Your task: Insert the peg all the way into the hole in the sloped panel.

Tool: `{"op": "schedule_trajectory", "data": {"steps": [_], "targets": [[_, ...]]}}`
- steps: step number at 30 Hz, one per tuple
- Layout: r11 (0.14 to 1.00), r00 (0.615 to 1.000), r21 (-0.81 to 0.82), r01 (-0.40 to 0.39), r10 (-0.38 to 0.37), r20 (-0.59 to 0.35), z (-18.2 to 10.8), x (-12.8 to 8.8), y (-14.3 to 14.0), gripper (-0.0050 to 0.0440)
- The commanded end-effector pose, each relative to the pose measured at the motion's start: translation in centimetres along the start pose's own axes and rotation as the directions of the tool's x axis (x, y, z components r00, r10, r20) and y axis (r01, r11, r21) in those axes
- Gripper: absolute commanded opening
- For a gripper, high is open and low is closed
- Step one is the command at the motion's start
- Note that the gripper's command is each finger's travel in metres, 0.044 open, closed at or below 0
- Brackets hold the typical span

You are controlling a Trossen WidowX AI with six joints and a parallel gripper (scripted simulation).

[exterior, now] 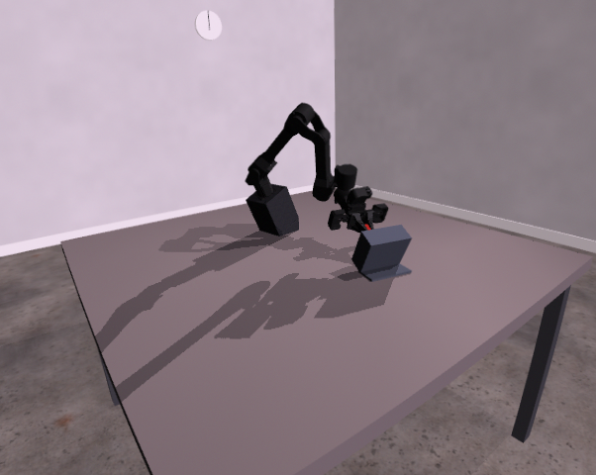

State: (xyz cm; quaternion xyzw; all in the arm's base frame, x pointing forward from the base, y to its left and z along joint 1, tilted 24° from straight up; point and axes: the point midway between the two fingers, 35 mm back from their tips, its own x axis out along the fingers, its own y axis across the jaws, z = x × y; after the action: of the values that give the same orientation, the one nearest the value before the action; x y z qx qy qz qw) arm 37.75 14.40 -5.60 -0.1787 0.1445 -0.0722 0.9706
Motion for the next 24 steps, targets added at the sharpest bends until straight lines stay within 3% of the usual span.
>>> {"op": "schedule_trajectory", "data": {"steps": [1,24], "targets": [[1.0,1.0,0.009,-0.004,0.004,0.012,0.61,0.15,0.11,0.0],[1.0,1.0,0.009,-0.004,0.004,0.012,0.62,0.41,0.11,0.0]]}}
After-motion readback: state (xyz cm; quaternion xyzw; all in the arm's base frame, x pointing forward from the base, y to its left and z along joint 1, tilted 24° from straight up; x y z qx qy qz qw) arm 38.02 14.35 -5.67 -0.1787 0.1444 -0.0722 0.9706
